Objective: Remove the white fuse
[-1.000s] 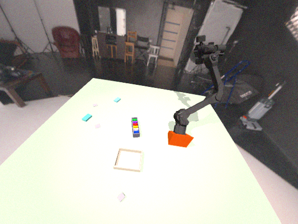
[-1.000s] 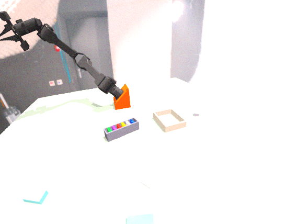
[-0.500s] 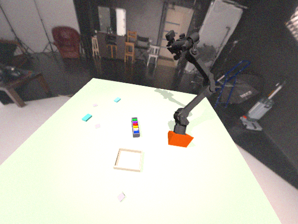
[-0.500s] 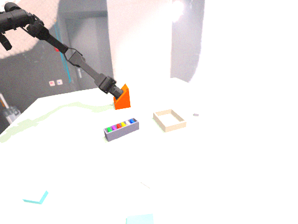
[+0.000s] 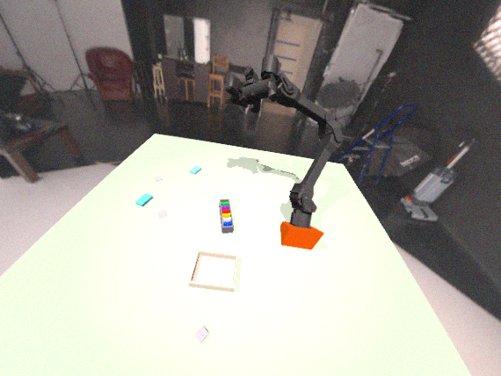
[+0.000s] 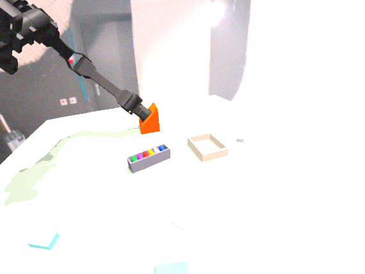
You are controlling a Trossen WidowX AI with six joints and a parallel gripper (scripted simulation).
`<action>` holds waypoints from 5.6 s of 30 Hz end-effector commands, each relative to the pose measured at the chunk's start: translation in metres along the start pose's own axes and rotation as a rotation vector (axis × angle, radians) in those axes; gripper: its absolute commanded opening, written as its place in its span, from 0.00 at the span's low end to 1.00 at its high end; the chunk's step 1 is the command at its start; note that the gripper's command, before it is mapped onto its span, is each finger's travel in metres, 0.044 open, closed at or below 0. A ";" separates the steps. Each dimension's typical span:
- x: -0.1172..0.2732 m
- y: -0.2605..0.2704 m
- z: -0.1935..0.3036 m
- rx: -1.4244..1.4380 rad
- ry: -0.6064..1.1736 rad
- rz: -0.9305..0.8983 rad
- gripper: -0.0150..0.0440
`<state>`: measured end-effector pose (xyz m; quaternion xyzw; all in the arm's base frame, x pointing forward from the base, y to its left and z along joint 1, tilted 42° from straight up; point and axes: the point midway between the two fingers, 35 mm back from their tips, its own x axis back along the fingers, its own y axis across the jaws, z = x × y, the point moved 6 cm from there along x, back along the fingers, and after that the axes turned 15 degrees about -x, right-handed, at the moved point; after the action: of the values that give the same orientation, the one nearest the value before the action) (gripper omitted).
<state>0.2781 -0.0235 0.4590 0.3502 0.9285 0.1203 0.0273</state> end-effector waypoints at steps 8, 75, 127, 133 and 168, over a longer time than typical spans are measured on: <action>-0.028 0.036 0.166 0.439 0.449 -0.005 0.38; 0.023 -0.058 0.399 1.236 1.182 0.199 0.38; 0.021 -0.060 0.402 1.233 1.183 0.197 0.25; 0.022 -0.058 0.401 1.233 1.183 0.197 0.25; 0.030 -0.046 0.391 1.234 1.183 0.197 0.25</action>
<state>0.2784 0.0407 0.0685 0.2610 0.6536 -0.2439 -0.6673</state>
